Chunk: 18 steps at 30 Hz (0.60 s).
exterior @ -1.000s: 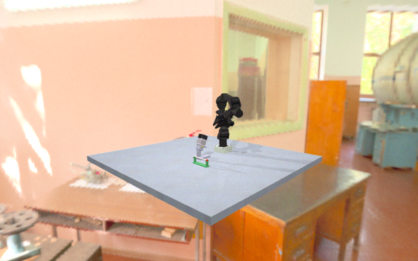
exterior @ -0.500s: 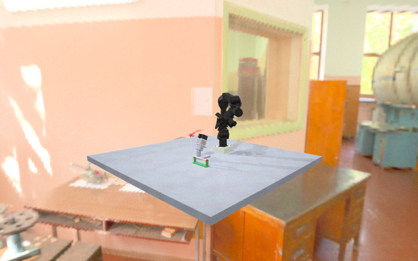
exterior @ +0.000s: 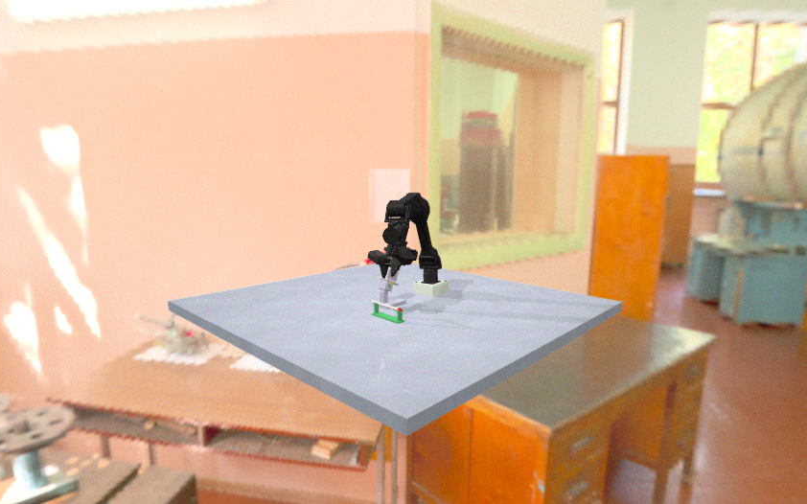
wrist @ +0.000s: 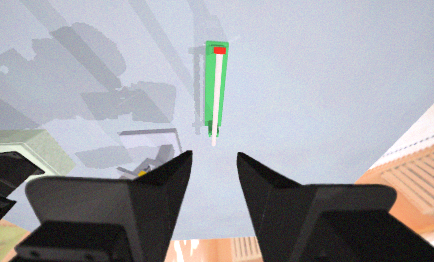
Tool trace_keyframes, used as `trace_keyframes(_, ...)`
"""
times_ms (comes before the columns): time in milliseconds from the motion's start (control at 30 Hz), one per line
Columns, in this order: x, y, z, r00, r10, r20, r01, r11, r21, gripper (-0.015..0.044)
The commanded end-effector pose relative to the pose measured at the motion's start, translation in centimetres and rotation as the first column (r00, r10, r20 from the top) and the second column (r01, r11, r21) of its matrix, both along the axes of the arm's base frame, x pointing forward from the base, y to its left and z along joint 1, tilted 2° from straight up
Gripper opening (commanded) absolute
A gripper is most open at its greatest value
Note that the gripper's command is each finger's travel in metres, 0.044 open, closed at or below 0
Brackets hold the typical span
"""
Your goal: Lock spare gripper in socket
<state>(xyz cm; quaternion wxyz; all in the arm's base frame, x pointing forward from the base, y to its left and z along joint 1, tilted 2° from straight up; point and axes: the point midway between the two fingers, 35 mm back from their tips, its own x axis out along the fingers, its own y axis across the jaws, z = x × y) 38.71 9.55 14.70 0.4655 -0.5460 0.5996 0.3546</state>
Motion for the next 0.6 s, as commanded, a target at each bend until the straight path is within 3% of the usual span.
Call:
trace_keyframes(0,0.9,-0.2,-0.5,1.000,0.009,-0.025,-0.008,0.999,0.043,0.0180)
trace_keyframes(233,1.1,-0.3,-1.3,1.000,0.009,-0.025,-0.008,0.999,0.043,0.0180)
trace_keyframes(567,1.3,-0.5,-5.9,1.000,0.009,-0.024,-0.008,0.999,0.043,0.0180)
